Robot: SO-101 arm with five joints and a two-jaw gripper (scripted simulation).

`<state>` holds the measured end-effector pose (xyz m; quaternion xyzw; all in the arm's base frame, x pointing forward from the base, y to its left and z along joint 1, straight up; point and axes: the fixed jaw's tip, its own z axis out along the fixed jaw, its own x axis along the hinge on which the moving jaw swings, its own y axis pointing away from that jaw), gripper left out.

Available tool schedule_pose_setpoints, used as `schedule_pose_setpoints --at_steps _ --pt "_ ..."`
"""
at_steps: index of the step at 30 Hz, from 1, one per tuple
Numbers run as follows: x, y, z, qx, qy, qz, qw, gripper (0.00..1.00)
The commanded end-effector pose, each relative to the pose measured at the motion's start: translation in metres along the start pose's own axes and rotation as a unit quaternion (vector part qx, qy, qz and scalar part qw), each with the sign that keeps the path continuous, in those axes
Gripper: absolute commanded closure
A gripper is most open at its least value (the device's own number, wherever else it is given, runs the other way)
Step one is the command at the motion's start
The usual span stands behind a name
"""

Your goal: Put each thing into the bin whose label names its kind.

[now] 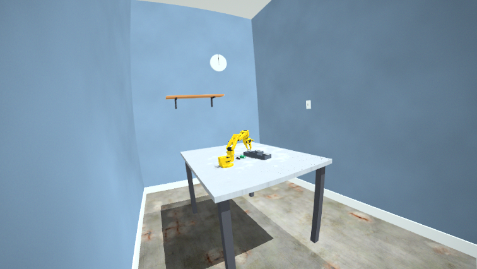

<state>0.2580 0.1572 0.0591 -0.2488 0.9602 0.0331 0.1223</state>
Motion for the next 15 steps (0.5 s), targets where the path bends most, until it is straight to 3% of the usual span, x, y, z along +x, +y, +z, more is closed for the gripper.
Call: schedule_pose_setpoints --at_steps 1,15 --pt "-0.0075 0.0021 -0.0108 -0.002 -0.027 0.000 1.000 1.00" --pt "-0.0070 0.0021 -0.0036 -0.002 -0.027 0.000 1.000 1.00"
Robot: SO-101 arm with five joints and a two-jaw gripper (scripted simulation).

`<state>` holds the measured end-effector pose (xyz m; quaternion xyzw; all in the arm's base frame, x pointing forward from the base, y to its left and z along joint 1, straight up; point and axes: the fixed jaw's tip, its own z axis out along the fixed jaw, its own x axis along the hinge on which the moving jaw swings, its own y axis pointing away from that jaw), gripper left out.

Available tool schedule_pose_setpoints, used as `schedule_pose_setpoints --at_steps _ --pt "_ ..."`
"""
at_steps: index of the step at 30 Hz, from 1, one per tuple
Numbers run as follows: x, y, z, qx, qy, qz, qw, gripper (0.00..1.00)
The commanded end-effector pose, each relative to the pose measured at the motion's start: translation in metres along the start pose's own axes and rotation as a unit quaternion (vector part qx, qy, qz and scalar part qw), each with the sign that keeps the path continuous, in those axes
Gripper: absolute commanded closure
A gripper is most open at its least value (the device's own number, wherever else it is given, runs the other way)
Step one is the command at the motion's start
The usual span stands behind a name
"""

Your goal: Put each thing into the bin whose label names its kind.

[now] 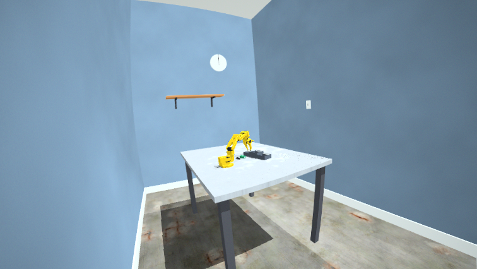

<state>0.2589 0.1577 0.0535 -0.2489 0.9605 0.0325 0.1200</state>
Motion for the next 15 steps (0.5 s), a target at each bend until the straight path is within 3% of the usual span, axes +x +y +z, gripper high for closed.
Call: schedule_pose_setpoints --at_steps 1,15 --pt "-0.0073 0.0021 -0.0088 -0.002 -0.030 0.000 1.000 1.00" --pt "-0.0069 0.0021 -0.0070 -0.002 -0.030 0.000 1.000 1.00"
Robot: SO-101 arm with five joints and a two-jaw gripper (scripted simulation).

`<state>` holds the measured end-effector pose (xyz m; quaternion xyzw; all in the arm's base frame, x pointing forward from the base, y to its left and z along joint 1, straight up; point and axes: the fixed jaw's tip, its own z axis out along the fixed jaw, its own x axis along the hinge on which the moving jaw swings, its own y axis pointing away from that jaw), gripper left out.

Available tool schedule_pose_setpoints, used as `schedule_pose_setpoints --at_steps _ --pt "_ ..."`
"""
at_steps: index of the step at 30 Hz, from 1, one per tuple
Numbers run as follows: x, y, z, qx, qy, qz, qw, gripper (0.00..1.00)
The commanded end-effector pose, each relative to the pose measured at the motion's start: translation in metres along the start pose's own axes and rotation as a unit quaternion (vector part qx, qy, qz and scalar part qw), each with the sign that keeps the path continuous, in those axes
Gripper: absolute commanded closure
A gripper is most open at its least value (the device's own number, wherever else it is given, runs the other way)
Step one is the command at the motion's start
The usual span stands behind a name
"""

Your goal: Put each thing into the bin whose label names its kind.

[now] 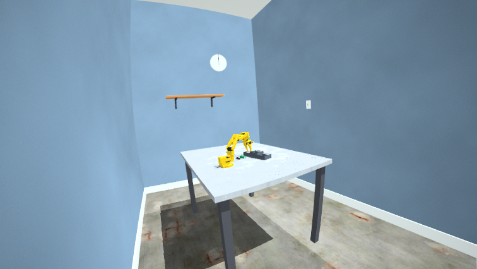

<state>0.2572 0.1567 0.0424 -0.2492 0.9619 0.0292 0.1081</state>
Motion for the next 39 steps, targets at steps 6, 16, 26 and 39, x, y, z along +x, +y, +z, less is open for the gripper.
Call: schedule_pose_setpoints --at_steps 6,16,26,39 --pt "-0.0111 0.0022 -0.0175 -0.002 -0.042 0.000 0.999 1.00" --pt "-0.0126 0.0022 -0.0225 -0.002 -0.056 0.001 0.998 1.00" --pt "-0.0126 0.0022 -0.0225 -0.002 -0.056 0.001 0.998 1.00" --pt "-0.0122 0.0022 -0.0192 -0.002 -0.056 0.001 0.998 1.00"
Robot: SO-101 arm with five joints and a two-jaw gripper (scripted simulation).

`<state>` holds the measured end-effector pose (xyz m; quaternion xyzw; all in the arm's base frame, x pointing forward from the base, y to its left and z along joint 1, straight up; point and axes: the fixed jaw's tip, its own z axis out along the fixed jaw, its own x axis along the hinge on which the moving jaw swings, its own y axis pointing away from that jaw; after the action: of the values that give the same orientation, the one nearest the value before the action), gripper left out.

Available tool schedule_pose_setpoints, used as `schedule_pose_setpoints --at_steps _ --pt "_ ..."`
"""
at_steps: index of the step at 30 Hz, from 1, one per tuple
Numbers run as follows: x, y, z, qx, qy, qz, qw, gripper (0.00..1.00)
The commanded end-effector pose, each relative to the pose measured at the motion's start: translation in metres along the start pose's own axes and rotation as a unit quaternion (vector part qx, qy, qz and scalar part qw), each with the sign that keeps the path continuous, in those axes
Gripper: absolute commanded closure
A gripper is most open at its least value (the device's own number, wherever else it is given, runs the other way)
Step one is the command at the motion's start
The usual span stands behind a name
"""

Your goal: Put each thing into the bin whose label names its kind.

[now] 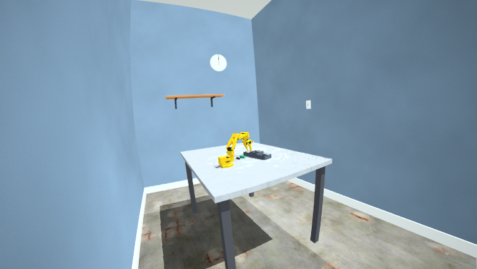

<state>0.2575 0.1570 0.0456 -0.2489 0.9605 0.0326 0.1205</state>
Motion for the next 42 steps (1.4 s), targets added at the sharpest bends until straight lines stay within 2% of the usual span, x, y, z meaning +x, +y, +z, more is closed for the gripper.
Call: schedule_pose_setpoints --at_steps 1,42 --pt "-0.011 0.002 -0.015 -0.002 -0.043 0.001 0.999 1.00" --pt "-0.009 0.002 -0.002 -0.002 -0.043 0.001 0.999 1.00"
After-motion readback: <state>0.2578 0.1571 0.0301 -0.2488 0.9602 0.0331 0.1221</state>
